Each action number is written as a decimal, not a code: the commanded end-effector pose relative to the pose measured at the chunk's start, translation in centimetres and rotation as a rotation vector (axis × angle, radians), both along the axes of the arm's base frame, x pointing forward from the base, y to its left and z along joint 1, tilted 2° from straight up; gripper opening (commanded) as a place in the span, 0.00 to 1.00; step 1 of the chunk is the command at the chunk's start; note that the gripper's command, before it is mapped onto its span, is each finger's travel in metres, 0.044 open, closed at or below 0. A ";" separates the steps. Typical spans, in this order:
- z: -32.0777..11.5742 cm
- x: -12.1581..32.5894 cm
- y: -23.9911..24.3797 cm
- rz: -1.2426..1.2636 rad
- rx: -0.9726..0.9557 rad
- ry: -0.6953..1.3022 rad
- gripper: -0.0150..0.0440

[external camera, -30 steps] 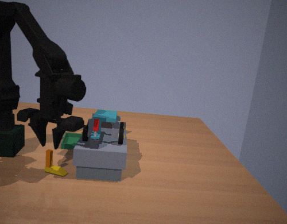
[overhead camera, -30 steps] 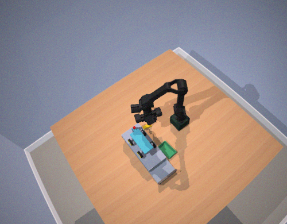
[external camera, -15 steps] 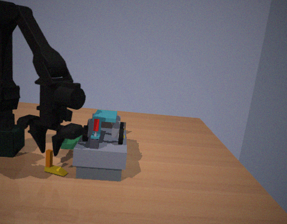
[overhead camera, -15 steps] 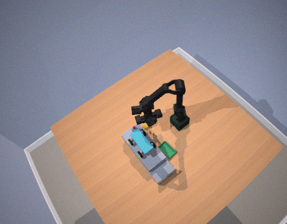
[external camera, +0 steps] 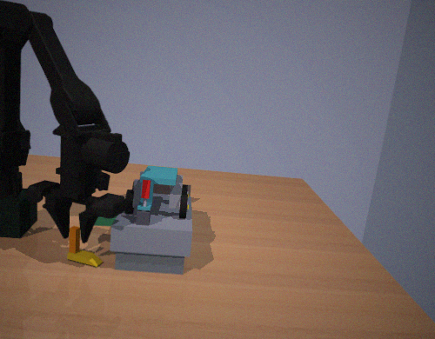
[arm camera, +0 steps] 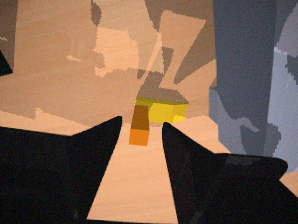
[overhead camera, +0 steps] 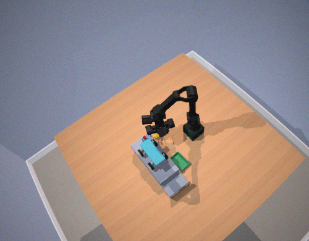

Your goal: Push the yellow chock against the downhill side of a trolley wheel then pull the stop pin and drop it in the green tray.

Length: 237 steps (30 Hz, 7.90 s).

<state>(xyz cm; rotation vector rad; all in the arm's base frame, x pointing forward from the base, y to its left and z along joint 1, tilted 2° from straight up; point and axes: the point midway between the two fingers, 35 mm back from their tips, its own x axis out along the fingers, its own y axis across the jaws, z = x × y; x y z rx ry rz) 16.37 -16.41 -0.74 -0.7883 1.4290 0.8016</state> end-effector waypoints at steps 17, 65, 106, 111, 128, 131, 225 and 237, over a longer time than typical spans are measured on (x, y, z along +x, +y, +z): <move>-1.1 -0.1 0.1 0.000 0.003 0.003 0.32; 13.1 0.1 0.0 0.006 0.010 0.005 0.25; 13.5 0.1 0.0 -1.099 -0.006 0.016 0.25; 13.5 0.1 0.0 -1.219 -0.008 0.017 0.25; 13.3 1.8 3.2 -1.219 -0.005 0.018 0.25; 13.3 2.3 4.2 -1.219 -0.004 0.018 0.25; 10.3 14.8 26.1 -1.217 -0.091 -0.027 0.25; 7.8 14.9 26.0 -1.217 -0.091 -0.028 0.25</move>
